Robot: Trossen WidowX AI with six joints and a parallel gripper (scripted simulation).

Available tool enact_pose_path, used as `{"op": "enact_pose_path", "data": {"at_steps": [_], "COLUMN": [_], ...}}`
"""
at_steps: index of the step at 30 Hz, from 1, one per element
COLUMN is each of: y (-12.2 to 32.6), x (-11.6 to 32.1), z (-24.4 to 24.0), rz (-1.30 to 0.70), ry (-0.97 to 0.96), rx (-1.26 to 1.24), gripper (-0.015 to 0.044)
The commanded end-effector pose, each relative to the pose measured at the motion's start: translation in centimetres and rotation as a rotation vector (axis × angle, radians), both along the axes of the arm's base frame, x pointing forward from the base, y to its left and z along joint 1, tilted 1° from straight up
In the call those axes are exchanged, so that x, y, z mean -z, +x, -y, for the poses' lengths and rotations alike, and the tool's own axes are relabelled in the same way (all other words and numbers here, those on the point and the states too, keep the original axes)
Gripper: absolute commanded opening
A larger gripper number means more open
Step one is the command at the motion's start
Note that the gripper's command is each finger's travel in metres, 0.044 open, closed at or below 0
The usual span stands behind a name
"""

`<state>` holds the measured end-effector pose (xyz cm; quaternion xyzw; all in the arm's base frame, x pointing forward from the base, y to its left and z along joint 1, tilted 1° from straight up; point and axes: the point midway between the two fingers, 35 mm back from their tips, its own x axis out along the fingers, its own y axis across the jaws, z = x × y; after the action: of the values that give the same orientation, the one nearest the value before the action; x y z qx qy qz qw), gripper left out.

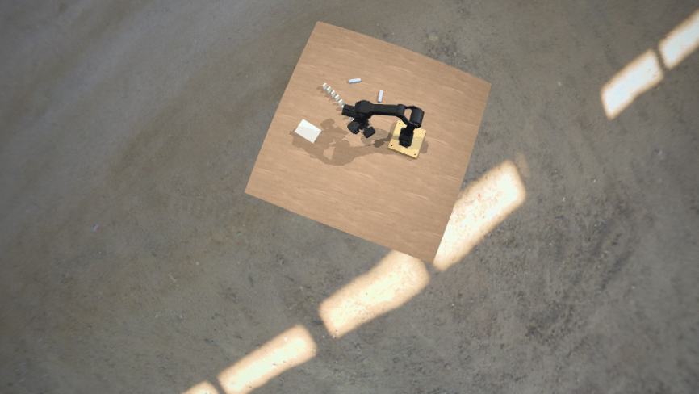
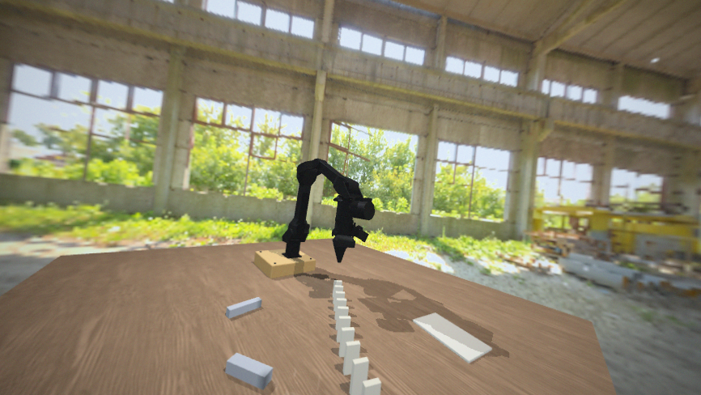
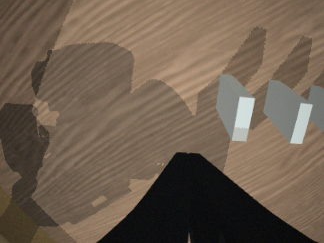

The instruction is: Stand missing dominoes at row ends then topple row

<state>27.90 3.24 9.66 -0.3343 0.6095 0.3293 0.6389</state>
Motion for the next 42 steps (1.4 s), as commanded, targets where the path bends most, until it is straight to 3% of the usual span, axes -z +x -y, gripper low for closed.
{"op": "enact_pose_path", "data": {"at_steps": [1,5,7,37,42], "y": [0.2,0.2,0.1,2.7,3.0], "x": [1.0,7.0,8.0,7.8,6.0], "z": [-0.1,-0.2,-0.3,1.5,2.1], "rz": [0.001,0.001,0.001,-0.001,-0.048], "ry": [0.002,0.002,0.002,-0.003,-0.015], "rx": [-0.004,-0.004,-0.004,0.0,0.022], "gripper": [0.0,0.0,0.0,0.0,0.0]}}
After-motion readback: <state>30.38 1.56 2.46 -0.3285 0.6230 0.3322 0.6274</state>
